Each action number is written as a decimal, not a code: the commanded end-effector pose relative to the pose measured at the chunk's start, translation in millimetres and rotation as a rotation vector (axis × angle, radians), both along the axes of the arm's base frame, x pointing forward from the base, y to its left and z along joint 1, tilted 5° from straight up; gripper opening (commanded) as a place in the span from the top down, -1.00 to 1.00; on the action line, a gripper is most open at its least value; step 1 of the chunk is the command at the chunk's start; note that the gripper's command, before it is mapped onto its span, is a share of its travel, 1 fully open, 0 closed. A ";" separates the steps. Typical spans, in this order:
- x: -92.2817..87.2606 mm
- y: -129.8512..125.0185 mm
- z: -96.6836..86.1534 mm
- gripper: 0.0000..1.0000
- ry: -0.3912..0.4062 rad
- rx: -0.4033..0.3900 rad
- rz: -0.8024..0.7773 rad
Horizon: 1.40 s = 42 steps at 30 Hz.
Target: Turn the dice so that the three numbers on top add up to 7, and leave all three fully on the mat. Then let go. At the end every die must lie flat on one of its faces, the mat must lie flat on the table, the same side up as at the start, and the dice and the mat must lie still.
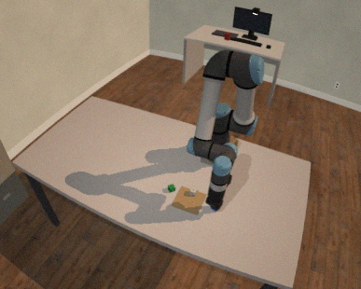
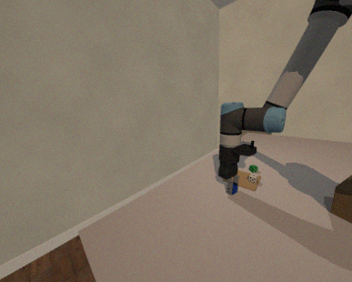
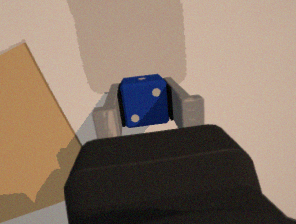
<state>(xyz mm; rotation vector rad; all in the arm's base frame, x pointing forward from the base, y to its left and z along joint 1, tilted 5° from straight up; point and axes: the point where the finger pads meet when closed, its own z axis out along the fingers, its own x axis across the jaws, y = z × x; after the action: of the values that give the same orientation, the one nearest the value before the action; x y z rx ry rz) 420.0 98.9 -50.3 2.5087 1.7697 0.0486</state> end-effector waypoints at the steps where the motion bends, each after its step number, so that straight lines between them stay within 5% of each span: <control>1: -0.3 0.6 15.2 -0.14 -0.002 0.000 0.000; 19: -5.3 3.5 88.3 -0.14 -0.002 0.000 0.000; 35: -5.6 3.0 93.2 -0.14 -0.002 0.000 0.001; 42: -5.2 -17.4 94.6 -0.14 0.000 -0.003 0.039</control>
<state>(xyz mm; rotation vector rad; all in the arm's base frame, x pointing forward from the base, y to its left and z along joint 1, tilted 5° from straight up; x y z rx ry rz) 414.1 96.3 42.8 2.4972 1.7849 0.0490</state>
